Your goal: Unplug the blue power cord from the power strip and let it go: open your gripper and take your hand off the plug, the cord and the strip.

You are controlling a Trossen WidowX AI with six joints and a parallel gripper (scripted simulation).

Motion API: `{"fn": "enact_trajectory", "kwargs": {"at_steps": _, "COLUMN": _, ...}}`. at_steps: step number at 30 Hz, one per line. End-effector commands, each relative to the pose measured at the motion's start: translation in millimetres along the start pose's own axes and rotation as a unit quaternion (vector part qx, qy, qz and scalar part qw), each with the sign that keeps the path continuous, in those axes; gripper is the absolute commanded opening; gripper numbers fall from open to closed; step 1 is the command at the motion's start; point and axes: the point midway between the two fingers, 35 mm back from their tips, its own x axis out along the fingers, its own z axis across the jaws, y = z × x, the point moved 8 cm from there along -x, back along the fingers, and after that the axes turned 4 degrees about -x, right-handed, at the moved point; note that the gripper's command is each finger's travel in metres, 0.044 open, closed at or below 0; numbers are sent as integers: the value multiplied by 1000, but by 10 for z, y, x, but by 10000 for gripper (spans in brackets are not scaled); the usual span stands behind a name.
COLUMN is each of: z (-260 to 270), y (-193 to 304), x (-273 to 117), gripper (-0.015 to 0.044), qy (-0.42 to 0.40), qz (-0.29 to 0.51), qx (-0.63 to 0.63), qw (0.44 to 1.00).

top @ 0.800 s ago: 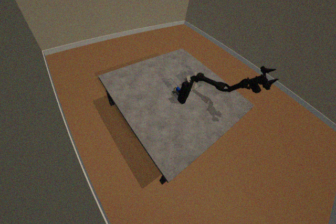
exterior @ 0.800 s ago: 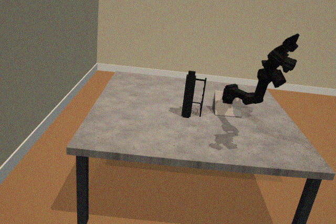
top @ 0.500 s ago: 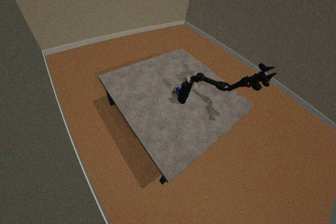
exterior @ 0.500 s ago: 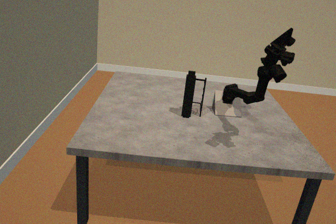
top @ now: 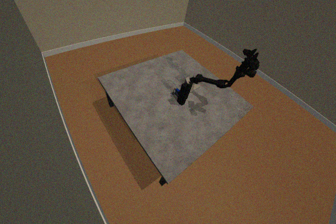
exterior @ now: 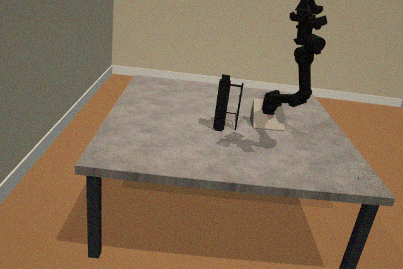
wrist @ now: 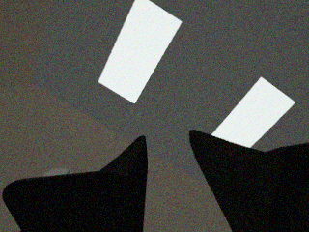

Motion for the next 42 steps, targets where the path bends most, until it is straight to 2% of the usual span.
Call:
{"fn": "enact_trajectory", "kwargs": {"at_steps": 1, "z": -92, "y": 408, "x": 102, "gripper": 160, "qy": 3, "qz": 63, "qx": 22, "qw": 998}}
{"fn": "enact_trajectory", "kwargs": {"at_steps": 10, "z": -231, "y": 1380, "x": 153, "gripper": 160, "qy": 14, "qz": 222, "qx": 59, "qw": 973}}
{"fn": "enact_trajectory", "kwargs": {"at_steps": 14, "z": -260, "y": 1881, "x": 68, "gripper": 160, "qy": 21, "qz": 308, "qx": 76, "qw": 948}}
{"fn": "enact_trajectory", "kwargs": {"at_steps": 22, "z": -329, "y": 2640, "x": -186, "gripper": 160, "qy": 63, "qz": 430, "qx": 121, "qw": 893}}
{"fn": "enact_trajectory", "kwargs": {"at_steps": 32, "z": -463, "y": 3726, "x": -840, "gripper": 160, "qy": 104, "qz": 630, "qx": 133, "qw": 758}}
{"fn": "enact_trajectory", "kwargs": {"at_steps": 42, "z": -586, "y": 4526, "x": -1864, "gripper": 160, "qy": 170, "qz": 804, "qx": 141, "qw": 552}}
